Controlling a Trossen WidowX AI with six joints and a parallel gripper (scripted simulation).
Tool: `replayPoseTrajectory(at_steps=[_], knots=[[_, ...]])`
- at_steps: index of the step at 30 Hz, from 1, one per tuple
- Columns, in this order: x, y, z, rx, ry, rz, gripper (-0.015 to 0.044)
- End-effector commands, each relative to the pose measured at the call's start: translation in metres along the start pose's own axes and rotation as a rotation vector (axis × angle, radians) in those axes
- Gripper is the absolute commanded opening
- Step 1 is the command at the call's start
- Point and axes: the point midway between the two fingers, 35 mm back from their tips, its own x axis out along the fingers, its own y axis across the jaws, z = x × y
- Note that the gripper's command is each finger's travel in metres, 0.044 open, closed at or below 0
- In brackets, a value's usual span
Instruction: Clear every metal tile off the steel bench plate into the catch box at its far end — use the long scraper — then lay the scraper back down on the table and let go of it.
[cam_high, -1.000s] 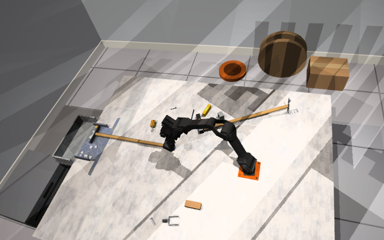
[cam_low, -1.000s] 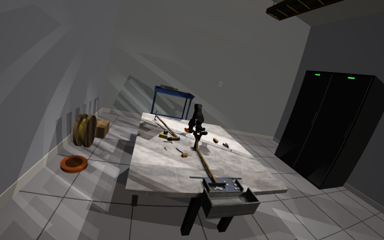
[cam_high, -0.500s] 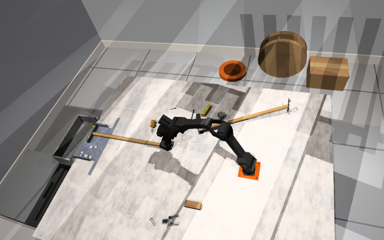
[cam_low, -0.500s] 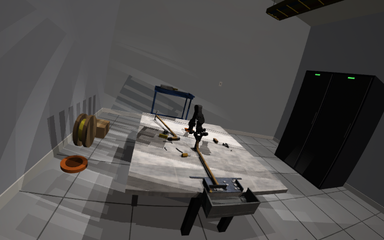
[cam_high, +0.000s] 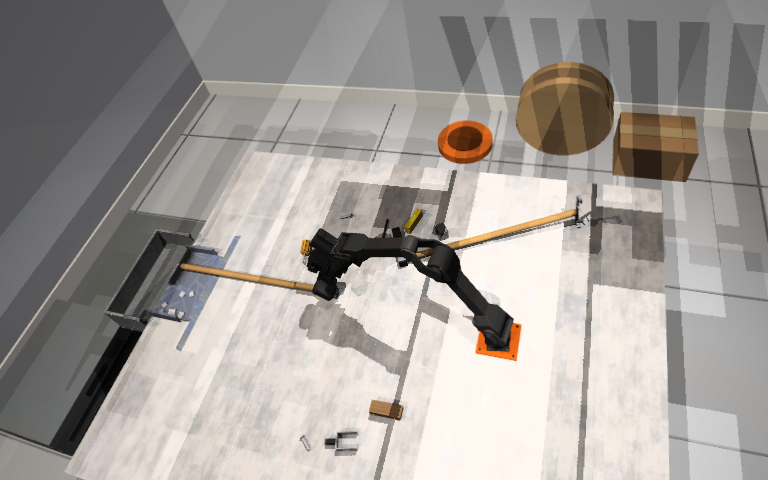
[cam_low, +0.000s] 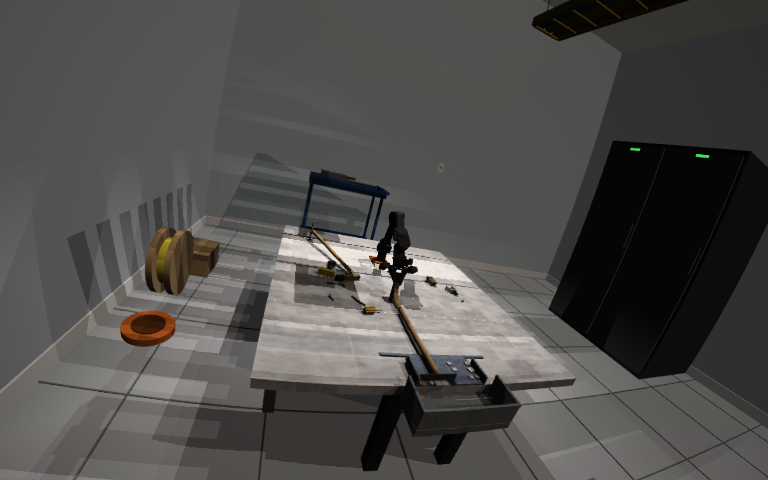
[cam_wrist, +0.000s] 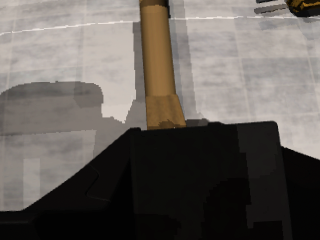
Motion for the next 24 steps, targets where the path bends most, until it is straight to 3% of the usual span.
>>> replayPoseTrajectory(at_steps=[1, 24], knots=[[-0.0001, -0.0007, 0.0091, 0.003, -0.018, -0.005, 0.0], [0.0079, -0.0007, 0.0119, 0.0, -0.01, -0.001, 0.0]])
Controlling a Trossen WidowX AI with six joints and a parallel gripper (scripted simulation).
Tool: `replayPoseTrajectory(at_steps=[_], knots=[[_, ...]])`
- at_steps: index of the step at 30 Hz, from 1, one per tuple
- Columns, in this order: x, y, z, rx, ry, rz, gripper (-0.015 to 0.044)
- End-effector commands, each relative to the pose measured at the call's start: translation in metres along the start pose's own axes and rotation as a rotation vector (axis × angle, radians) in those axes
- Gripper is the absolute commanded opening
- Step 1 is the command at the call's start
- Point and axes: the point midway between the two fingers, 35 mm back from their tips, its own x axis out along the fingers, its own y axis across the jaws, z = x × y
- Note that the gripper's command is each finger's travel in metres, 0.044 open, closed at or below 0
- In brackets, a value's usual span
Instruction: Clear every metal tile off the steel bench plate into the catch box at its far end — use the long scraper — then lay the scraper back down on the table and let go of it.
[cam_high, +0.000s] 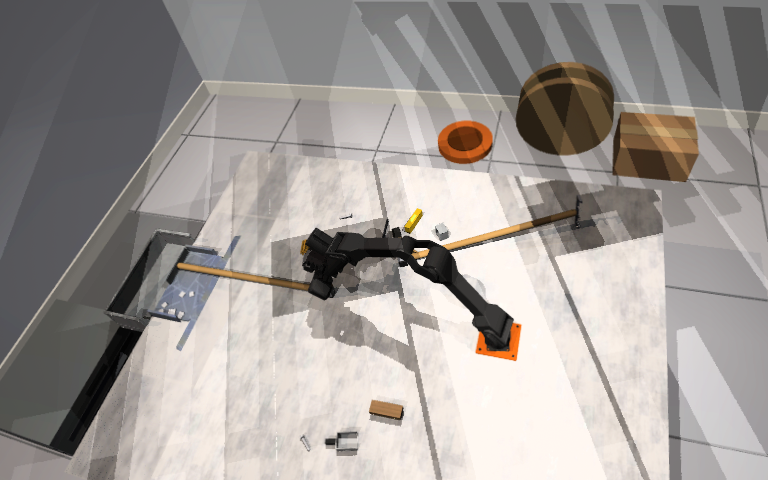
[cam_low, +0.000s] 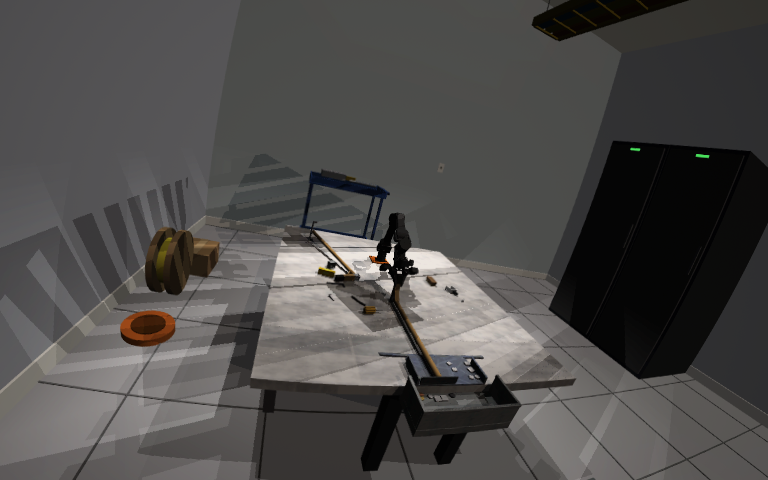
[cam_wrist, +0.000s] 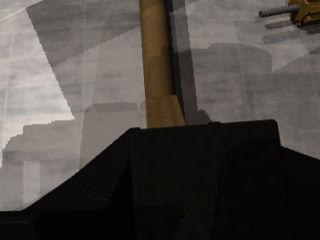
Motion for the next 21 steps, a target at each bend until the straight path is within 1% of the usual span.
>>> replayPoseTrajectory(at_steps=[1, 21], knots=[[-0.001, -0.001, 0.001, 0.001, -0.005, -0.001, 0.0], [-0.024, -0.004, -0.015, 0.001, -0.006, -0.001, 0.0]])
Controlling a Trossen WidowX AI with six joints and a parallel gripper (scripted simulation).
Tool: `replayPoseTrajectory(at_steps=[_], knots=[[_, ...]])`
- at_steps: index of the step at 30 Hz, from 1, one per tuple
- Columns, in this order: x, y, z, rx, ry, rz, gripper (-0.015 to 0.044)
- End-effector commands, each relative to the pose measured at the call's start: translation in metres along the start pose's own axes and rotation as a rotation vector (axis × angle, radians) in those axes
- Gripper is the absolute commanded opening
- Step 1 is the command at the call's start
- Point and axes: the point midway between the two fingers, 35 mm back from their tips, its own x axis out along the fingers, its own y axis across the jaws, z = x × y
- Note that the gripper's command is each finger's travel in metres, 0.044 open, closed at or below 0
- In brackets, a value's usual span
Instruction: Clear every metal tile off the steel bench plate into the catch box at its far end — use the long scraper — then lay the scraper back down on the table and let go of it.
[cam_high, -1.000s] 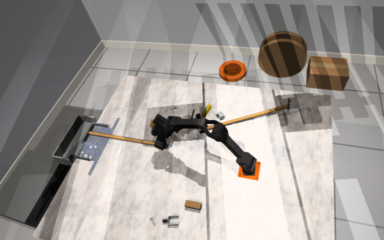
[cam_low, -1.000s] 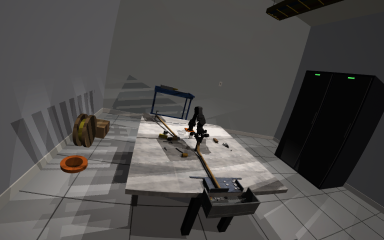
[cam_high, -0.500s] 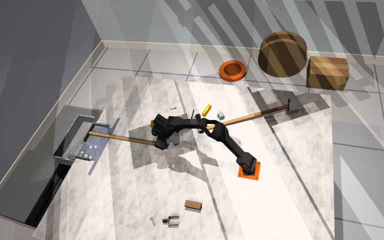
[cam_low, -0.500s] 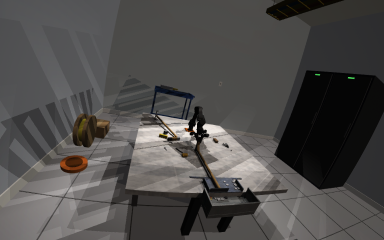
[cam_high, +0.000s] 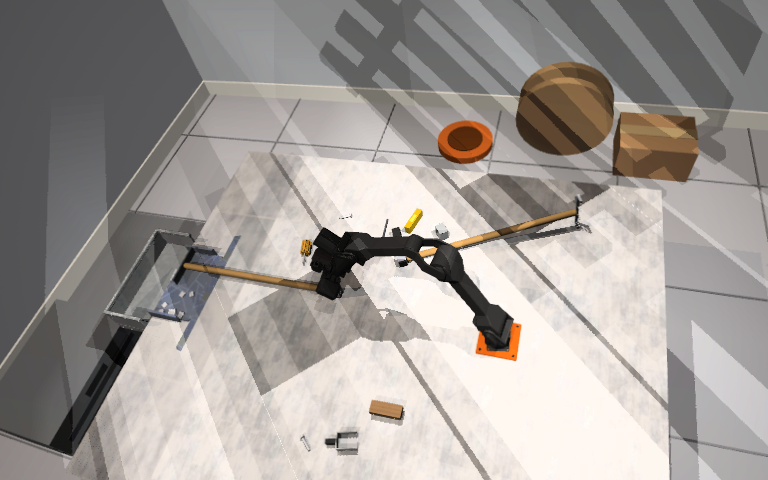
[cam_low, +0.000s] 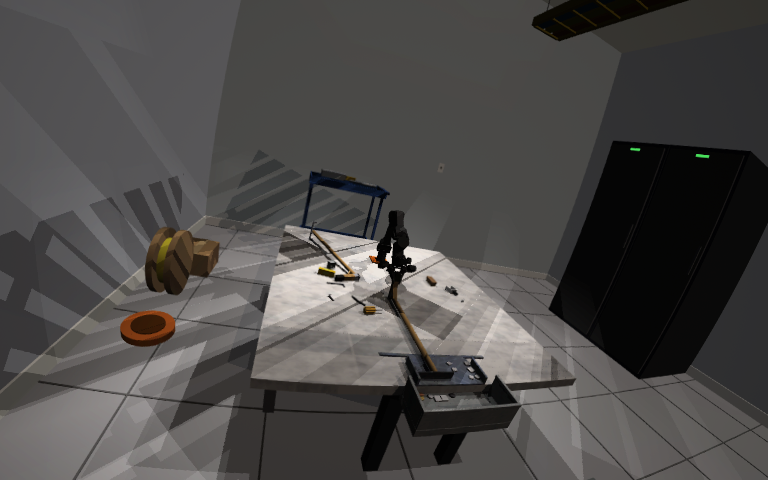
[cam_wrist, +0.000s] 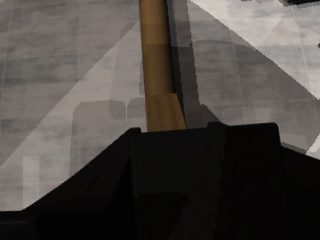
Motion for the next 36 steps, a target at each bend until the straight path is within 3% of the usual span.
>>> replayPoseTrajectory(at_steps=[1, 36], knots=[[-0.009, -0.001, 0.003, -0.002, -0.02, 0.002, 0.0], [-0.046, -0.004, -0.035, -0.001, -0.02, 0.001, 0.0]])
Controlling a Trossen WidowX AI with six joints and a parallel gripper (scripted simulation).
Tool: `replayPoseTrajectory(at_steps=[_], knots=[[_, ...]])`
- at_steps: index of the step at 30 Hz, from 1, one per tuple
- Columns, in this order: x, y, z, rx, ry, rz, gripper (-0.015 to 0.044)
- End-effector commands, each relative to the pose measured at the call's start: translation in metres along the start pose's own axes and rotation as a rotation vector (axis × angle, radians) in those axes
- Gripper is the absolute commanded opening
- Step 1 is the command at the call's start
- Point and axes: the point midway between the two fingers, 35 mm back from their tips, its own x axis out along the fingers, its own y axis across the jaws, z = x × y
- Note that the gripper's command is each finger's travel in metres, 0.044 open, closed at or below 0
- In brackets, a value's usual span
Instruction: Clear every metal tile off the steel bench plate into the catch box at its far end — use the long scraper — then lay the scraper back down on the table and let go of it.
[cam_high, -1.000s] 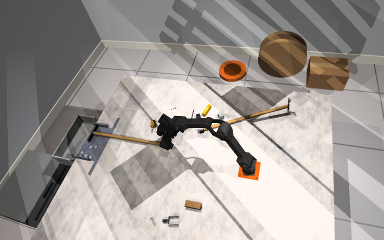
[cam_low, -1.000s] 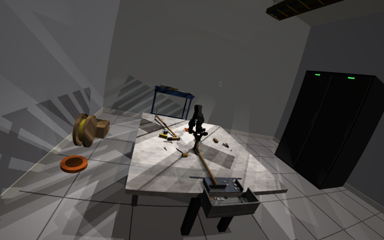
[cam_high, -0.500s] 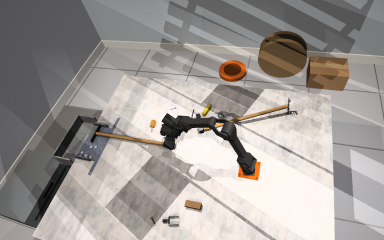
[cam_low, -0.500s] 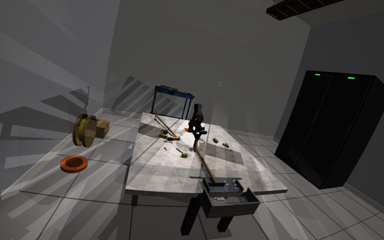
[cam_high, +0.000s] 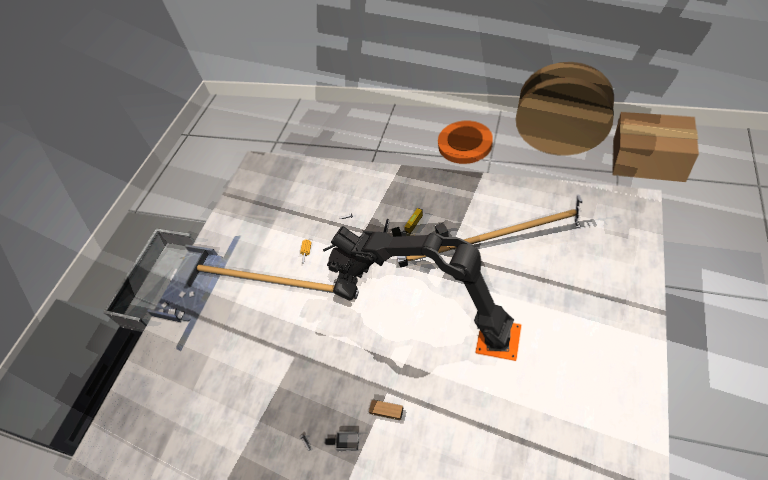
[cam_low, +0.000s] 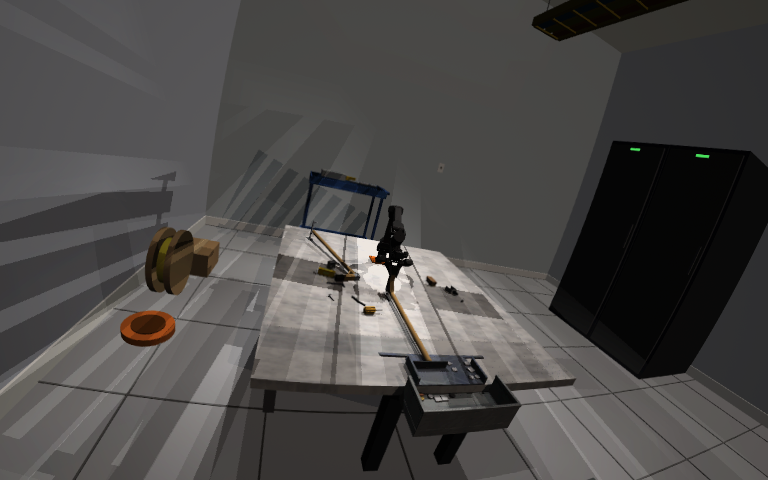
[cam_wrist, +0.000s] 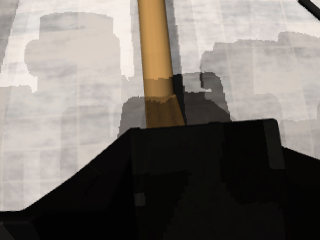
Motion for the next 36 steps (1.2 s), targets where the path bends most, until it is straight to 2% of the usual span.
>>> replayPoseTrajectory(at_steps=[1, 36], knots=[[-0.009, -0.001, 0.003, -0.002, -0.026, 0.0, 0.0], [-0.04, -0.001, -0.043, -0.002, -0.027, -0.001, 0.0]])
